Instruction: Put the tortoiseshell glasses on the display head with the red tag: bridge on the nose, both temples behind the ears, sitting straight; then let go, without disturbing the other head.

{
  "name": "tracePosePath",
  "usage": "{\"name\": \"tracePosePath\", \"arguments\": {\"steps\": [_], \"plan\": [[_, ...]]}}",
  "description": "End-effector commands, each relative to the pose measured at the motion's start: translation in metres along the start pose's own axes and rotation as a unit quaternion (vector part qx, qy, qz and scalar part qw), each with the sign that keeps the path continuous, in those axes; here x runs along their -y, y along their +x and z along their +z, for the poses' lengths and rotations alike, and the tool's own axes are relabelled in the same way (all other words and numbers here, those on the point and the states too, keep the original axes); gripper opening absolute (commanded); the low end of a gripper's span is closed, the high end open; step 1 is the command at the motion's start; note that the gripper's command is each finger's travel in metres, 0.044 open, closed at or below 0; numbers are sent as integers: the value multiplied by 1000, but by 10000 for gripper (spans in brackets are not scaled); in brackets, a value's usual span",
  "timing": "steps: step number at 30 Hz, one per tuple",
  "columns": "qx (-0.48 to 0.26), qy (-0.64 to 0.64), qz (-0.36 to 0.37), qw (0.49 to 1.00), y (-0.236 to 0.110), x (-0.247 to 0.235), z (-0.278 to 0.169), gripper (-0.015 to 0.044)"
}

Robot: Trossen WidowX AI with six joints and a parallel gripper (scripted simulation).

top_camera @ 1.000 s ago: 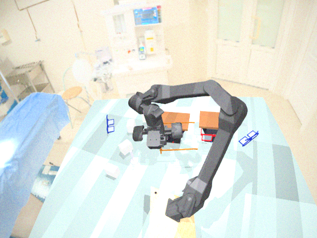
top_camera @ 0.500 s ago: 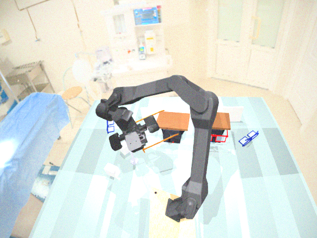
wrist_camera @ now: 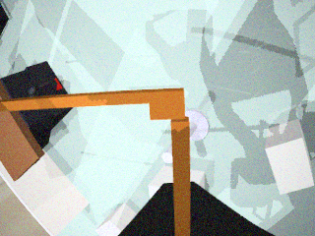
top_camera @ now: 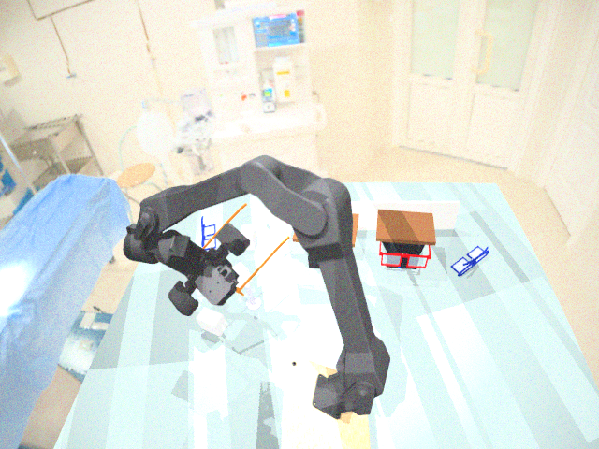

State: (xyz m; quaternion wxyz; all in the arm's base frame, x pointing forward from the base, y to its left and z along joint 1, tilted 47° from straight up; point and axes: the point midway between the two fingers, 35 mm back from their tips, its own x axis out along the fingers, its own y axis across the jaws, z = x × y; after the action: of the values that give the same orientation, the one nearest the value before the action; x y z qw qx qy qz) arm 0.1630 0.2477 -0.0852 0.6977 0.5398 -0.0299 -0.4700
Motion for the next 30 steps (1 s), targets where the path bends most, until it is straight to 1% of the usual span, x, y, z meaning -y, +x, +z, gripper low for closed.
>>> {"name": "tracePosePath", "arguments": {"steps": [1, 10, 12, 13, 15, 30], "plan": [[-9, -49, 21, 999, -10, 20, -1, 0], [-27, -146, 77, 986, -28, 64, 2, 0], [-27, -148, 78, 986, -28, 65, 2, 0], [-28, -133, 73, 988, -27, 60, 2, 10], [-28, -133, 73, 988, -27, 60, 2, 0], [-28, -133, 73, 988, -27, 60, 2, 0]]}}
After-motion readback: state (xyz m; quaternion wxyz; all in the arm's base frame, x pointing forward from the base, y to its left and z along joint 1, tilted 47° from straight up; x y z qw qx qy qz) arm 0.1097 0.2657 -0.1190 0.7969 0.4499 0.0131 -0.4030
